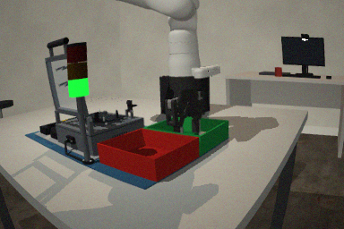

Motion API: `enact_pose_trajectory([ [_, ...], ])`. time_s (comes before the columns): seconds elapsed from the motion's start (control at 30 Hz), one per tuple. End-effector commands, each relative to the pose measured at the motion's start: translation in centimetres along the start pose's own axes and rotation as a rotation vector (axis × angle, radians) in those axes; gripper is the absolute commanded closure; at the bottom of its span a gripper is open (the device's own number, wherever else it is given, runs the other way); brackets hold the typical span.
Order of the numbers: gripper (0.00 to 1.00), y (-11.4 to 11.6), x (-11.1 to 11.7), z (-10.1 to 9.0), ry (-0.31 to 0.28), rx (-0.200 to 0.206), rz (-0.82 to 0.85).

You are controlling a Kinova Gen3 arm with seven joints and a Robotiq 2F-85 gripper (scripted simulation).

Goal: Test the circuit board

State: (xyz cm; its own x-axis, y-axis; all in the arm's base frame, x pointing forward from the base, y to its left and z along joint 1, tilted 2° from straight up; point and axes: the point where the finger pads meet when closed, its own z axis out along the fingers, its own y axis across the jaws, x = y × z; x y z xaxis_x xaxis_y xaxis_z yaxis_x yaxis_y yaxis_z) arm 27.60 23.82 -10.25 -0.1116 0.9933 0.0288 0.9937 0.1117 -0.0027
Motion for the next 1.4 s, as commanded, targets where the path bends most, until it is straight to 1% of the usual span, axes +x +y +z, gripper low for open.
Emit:
enact_pose_trajectory([
  [0.0, 0.23, 0.24, 0.1, 0.1, -0.001, -0.005, 0.008],
  [1.37, 0.23, 0.24, 0.1, 0.25, -0.001, -0.005, 0.008],
])
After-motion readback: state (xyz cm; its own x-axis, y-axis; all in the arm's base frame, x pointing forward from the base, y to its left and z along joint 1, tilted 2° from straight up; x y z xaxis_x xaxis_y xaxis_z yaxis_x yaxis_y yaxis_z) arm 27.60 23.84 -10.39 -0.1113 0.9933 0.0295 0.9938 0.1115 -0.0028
